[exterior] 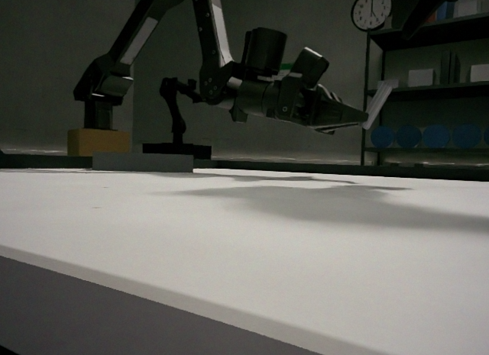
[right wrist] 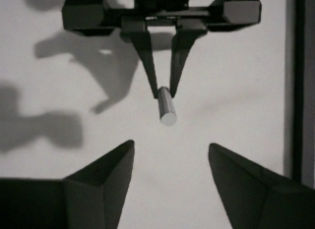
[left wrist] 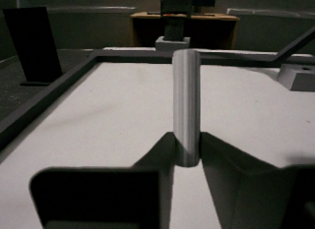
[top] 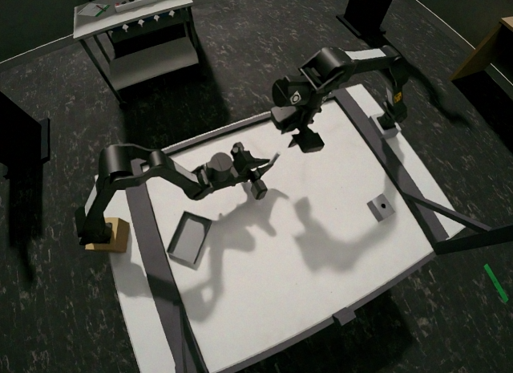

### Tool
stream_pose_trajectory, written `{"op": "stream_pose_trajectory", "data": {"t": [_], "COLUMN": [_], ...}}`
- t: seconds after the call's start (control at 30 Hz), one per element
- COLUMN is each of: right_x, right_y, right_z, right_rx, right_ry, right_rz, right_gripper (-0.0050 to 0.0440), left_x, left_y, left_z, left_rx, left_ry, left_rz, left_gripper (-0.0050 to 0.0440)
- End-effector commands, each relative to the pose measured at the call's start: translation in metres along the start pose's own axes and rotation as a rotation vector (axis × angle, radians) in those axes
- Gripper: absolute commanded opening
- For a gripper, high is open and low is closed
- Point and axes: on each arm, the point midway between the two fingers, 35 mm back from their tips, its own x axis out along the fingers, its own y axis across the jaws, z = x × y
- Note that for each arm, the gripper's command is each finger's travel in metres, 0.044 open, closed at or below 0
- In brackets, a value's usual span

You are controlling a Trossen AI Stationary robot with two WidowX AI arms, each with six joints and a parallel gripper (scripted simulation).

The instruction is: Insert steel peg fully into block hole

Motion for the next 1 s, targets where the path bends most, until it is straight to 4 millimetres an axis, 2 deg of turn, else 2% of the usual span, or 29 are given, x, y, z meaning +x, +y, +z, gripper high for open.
{"op": "stream_pose_trajectory", "data": {"t": [0.0,0.13,0.5,0.53,0.63,0.67,0.97], "right_x": [-0.021,-0.02,-0.02,-0.03,-0.026,-0.016,-0.003], "right_y": [0.001,0.001,0.001,0.001,0.001,0.001,0.001], "right_z": [0.006,0.007,0.007,0.008,0.006,0.005,0.007], "right_rx": [0.0,0.0,0.0,0.0,0.0,0.0,0.0], "right_ry": [-0.053,-0.053,-0.053,-0.079,-0.075,-0.058,-0.059], "right_rz": [-0.001,-0.001,-0.001,0.001,0.001,0.0,0.0], "right_gripper": [0.022,0.022,0.022,0.022,0.022,0.022,0.022], "left_x": [0.004,0.002,0.001,0.001,0.001,0.001,0.0], "left_y": [0.0,0.0,-0.001,-0.001,-0.001,-0.001,-0.001], "left_z": [0.018,0.029,0.034,0.034,0.033,0.033,0.034], "left_rx": [0.02,0.033,0.034,0.034,0.034,0.034,0.03], "left_ry": [-0.137,-0.24,-0.258,-0.258,-0.258,-0.257,-0.256], "left_rz": [-0.028,-0.044,-0.049,-0.049,-0.049,-0.049,-0.046], "left_gripper": [-0.005,-0.005,-0.005,-0.005,-0.005,-0.005,-0.005]}}
